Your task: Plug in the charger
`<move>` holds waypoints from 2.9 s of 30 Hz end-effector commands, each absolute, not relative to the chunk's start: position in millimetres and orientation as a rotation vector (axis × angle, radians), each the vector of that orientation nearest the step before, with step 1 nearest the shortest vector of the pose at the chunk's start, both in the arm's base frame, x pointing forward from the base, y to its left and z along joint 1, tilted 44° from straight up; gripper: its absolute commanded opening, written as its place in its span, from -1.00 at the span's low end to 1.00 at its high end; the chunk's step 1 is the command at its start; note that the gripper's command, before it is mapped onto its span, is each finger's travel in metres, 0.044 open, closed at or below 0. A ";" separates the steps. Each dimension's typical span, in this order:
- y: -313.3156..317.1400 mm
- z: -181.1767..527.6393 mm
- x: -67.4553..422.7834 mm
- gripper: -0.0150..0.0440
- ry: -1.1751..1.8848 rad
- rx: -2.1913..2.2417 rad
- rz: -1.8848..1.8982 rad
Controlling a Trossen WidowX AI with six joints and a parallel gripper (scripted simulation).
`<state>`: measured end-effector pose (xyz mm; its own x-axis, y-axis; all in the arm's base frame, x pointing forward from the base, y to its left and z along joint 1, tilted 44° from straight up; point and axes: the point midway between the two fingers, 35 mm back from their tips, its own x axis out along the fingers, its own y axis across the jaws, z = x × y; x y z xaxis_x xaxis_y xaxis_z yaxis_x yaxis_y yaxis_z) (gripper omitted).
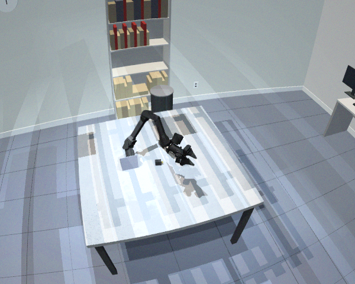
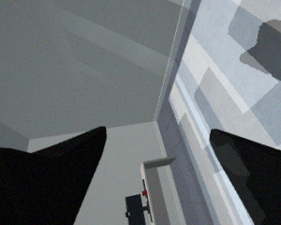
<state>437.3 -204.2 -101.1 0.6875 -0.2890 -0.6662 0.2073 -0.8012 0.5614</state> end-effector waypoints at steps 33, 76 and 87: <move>-147.9 -124.2 387.1 1.00 0.725 1.643 -1.000; -67.1 -105.4 296.2 1.00 1.521 0.950 -0.332; -46.5 -89.4 272.4 1.00 1.634 0.817 -0.083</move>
